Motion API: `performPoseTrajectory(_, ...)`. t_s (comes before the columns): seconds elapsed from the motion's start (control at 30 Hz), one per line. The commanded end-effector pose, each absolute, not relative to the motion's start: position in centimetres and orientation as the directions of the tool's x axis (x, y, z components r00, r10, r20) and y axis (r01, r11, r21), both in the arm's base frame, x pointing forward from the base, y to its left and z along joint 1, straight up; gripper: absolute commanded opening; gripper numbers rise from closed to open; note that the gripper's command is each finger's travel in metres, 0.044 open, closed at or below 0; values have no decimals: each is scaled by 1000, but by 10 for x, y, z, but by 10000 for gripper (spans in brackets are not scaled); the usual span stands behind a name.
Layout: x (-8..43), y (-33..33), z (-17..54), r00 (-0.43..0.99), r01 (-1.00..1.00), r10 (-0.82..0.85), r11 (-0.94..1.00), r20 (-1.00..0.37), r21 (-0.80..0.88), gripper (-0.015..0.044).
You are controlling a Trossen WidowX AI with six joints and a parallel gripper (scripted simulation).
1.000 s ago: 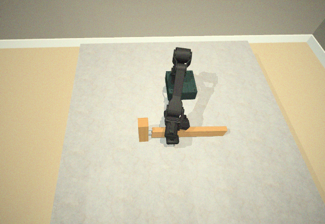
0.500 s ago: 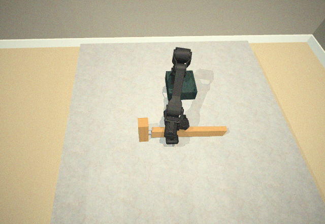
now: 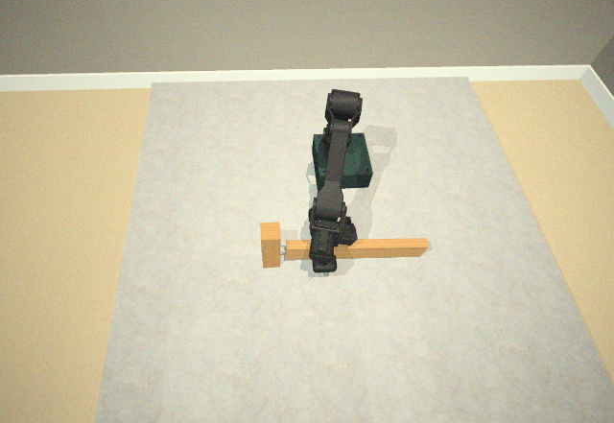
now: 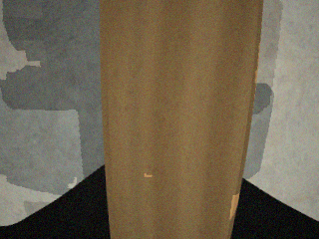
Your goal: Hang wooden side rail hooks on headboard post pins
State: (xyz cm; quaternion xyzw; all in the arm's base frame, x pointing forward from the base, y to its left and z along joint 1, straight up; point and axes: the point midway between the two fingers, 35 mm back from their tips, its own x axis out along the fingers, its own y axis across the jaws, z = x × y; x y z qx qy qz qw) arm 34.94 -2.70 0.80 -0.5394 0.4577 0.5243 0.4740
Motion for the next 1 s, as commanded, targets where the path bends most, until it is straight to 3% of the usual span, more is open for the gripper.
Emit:
performPoseTrajectory(0.0, 353, -28, 10, 40, -990, 1, -135, -999, -40, 0)
performPoseTrajectory(0.97, 353, -31, 10, 41, -990, 1, -135, -999, -40, 0)
